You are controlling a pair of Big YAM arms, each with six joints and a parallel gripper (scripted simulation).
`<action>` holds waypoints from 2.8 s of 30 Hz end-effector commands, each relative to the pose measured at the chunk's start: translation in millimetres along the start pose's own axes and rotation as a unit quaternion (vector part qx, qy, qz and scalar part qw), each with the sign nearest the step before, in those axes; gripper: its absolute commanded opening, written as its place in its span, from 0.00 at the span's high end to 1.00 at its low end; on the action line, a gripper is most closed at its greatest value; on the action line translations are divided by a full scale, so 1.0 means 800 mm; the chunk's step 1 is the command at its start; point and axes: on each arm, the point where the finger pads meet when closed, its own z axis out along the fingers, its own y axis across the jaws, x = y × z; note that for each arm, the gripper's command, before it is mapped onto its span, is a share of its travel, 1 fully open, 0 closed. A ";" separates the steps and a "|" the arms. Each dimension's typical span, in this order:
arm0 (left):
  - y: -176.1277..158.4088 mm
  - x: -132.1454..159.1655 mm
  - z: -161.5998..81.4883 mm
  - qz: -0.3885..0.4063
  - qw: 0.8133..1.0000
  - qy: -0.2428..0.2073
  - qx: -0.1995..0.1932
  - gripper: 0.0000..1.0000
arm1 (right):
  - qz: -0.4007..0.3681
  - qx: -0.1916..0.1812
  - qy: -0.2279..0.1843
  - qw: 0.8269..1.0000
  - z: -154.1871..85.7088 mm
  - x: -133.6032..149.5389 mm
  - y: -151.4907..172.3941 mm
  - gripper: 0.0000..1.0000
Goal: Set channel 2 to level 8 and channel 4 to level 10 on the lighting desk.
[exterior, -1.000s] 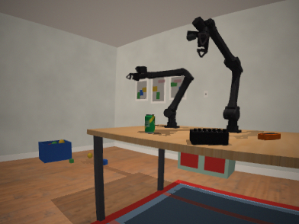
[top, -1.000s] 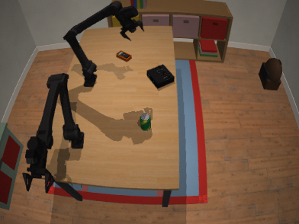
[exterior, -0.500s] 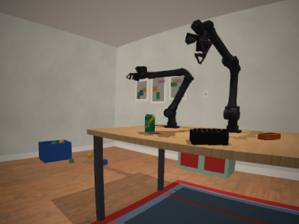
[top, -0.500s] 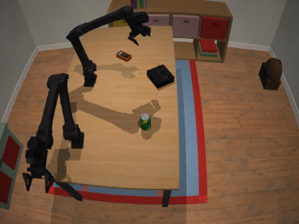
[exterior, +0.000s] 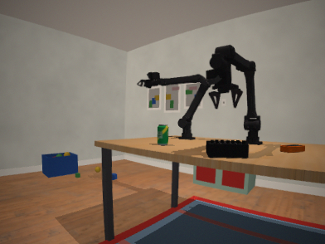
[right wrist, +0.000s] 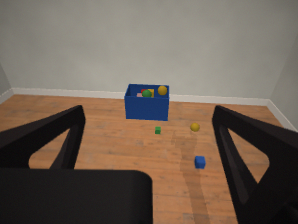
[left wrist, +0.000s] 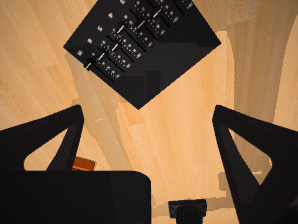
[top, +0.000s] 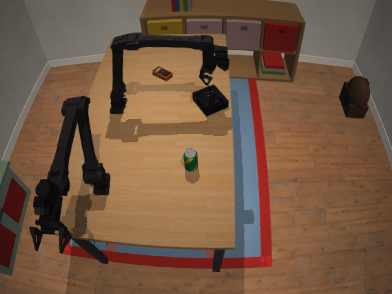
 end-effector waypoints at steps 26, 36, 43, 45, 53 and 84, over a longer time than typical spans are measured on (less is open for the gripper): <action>0.016 -0.017 -0.011 -0.116 0.993 -0.025 0.000 0.00 | 0.003 -0.004 0.004 1.000 0.009 0.011 0.004 0.00; 0.016 -0.017 -0.011 -0.116 0.993 -0.025 0.000 0.00 | 0.003 -0.004 0.004 1.000 0.009 0.011 0.004 0.00; 0.016 -0.017 -0.011 -0.116 0.993 -0.025 0.000 0.00 | 0.003 -0.004 0.004 1.000 0.009 0.011 0.004 0.00; 0.016 -0.017 -0.011 -0.116 0.993 -0.025 0.000 0.00 | 0.003 -0.004 0.004 1.000 0.009 0.011 0.004 0.00; 0.010 -0.072 0.055 -0.245 0.969 -0.025 0.004 0.00 | 0.003 -0.004 0.004 1.000 0.009 0.011 0.004 0.00; 0.011 -0.096 0.101 -0.379 0.925 -0.020 0.008 1.00 | 0.003 -0.004 0.004 1.000 0.009 0.011 0.004 0.00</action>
